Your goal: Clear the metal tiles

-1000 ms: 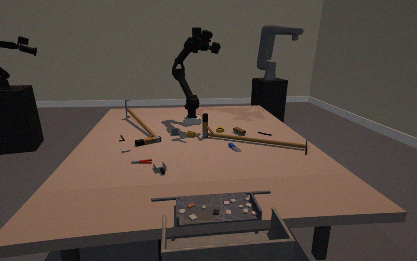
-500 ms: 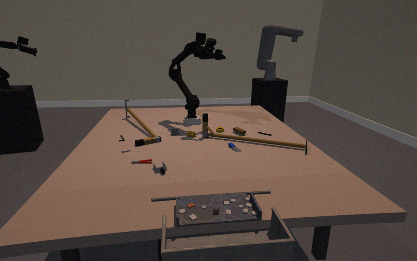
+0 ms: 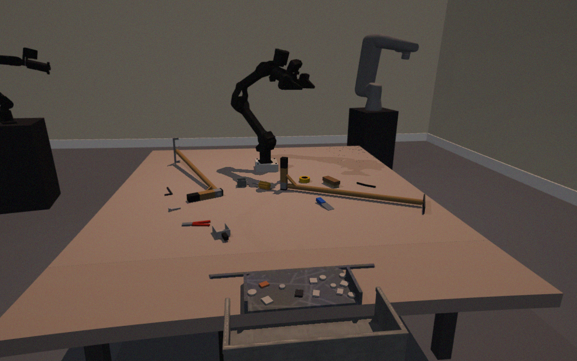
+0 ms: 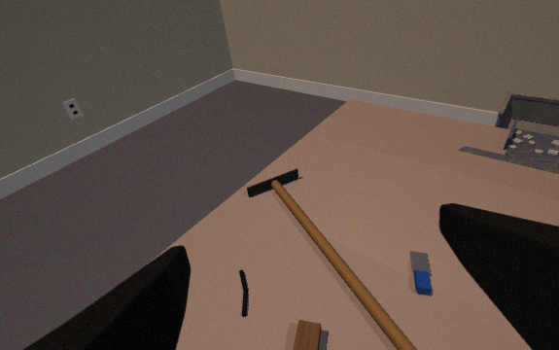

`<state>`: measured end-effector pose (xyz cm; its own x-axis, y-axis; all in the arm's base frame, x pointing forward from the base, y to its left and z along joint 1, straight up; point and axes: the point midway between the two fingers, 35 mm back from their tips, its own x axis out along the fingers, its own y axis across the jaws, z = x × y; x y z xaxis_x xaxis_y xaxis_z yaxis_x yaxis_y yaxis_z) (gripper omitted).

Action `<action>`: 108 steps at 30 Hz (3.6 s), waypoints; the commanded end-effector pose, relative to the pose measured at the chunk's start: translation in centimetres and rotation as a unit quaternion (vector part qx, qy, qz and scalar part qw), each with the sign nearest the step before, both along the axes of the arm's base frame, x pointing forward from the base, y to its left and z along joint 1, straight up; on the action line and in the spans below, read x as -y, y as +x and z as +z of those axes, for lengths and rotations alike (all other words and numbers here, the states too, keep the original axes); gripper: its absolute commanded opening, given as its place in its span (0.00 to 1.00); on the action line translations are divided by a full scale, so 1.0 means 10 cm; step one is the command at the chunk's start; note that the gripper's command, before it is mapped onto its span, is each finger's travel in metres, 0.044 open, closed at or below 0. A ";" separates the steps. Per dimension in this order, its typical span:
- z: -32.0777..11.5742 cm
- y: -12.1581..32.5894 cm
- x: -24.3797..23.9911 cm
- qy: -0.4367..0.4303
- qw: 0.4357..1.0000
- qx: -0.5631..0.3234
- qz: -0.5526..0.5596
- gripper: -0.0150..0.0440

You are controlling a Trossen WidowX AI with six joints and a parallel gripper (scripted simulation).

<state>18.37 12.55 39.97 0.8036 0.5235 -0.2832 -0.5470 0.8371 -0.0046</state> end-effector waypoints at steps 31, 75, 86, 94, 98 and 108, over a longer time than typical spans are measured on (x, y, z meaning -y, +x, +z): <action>0.34 -0.02 -0.25 0.078 0.996 0.006 0.034 1.00; 2.58 -1.09 -1.39 0.535 0.758 -0.110 0.357 1.00; 3.01 -1.51 -1.43 0.602 0.642 -0.177 0.440 1.00; 3.28 -1.80 -1.38 0.635 0.547 -0.230 0.495 1.00; 3.40 -1.95 -1.34 0.645 0.496 -0.256 0.521 1.00; 3.59 -2.21 -1.23 0.656 0.397 -0.306 0.565 1.00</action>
